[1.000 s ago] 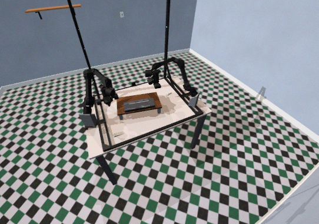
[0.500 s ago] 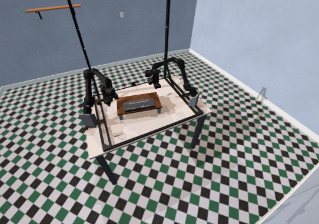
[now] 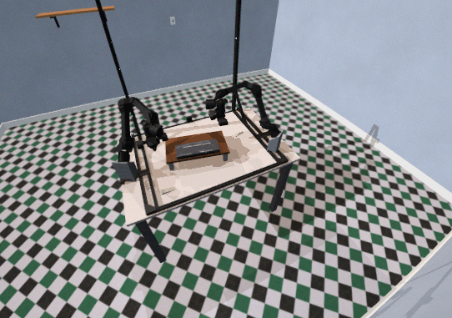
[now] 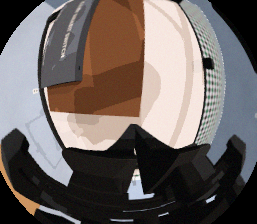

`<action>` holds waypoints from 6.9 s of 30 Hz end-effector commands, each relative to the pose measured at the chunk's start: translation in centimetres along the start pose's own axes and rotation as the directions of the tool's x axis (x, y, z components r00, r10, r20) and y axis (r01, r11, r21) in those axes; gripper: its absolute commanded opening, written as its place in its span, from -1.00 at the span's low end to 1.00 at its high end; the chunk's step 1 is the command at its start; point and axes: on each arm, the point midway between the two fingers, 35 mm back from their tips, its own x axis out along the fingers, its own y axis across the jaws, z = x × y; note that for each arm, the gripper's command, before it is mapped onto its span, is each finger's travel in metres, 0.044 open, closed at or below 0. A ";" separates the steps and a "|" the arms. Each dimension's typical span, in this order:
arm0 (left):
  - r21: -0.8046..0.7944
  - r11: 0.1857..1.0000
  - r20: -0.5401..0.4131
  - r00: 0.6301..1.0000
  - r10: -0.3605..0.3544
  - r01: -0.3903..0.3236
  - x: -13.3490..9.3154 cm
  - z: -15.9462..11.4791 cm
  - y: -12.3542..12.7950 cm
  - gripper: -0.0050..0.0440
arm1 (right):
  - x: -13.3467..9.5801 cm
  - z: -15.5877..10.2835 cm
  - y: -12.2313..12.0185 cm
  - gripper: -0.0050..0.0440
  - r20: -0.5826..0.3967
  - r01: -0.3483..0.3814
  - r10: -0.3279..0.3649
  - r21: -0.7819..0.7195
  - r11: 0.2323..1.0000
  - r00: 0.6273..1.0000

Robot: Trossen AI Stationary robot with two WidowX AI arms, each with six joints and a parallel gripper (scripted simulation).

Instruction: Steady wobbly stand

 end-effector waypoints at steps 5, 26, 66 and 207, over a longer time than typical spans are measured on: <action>0.190 0.978 0.320 0.947 0.017 -0.081 -3.0 7.5 -1.4 -0.80 | 0.0 0.0 0.0 -0.80 0.000 0.000 0.000 0.000 1.000 1.000; 0.359 0.856 0.866 0.475 -0.157 -0.371 -17.5 18.8 -9.2 -0.80 | 0.0 0.0 0.0 -0.80 0.000 0.000 0.000 0.000 1.000 1.000; 0.160 0.798 0.715 -0.489 -0.500 -0.581 -42.6 13.4 -21.0 -0.80 | 0.0 0.0 0.0 -0.80 0.000 0.000 0.000 0.000 1.000 1.000; -0.006 1.000 -0.004 1.000 -0.002 0.002 7.0 -0.1 -0.1 -0.80 | 0.0 0.0 0.0 -0.80 0.000 0.000 0.000 0.000 1.000 1.000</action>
